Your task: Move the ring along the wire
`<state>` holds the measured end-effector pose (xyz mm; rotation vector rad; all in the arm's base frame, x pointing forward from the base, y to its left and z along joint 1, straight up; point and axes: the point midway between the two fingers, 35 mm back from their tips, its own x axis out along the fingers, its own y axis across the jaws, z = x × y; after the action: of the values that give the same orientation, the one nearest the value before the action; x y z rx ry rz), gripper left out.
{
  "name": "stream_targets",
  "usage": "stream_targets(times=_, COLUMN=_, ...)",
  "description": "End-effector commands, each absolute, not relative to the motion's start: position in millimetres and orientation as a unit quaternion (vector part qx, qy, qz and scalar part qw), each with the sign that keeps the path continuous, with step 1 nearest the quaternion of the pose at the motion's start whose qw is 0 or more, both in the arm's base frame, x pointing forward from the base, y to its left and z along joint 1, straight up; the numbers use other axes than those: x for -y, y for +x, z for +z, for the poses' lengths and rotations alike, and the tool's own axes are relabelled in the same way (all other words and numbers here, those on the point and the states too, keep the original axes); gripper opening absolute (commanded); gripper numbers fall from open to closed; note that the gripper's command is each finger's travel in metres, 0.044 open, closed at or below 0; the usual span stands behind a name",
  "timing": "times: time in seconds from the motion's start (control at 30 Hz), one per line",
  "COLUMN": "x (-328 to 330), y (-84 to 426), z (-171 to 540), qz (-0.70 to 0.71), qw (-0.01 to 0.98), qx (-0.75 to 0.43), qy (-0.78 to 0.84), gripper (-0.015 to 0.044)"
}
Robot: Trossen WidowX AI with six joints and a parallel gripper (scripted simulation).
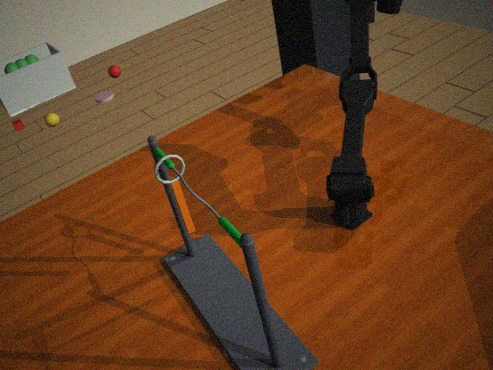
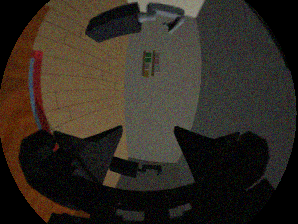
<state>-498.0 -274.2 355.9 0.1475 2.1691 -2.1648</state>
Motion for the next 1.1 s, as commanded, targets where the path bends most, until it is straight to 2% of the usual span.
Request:
stream_targets(times=0.0, x=272, y=-498, z=358, qz=-0.706, qw=0.034, qx=-0.706, qy=0.047, gripper=0.0374)
stream_targets(times=0.27, x=174, y=-493, z=442, qz=-0.711, qw=-0.11, qx=-0.694, qy=0.014, gripper=0.0164)
stream_targets(times=0.63, x=30, y=-416, z=540, qz=-0.669, qw=-0.337, qx=-0.663, qy=-0.007, gripper=0.016)
stream_targets(times=1.07, x=-84, y=-240, z=597, qz=-0.557, qw=-0.582, qx=-0.593, qy=0.0, gripper=0.016)
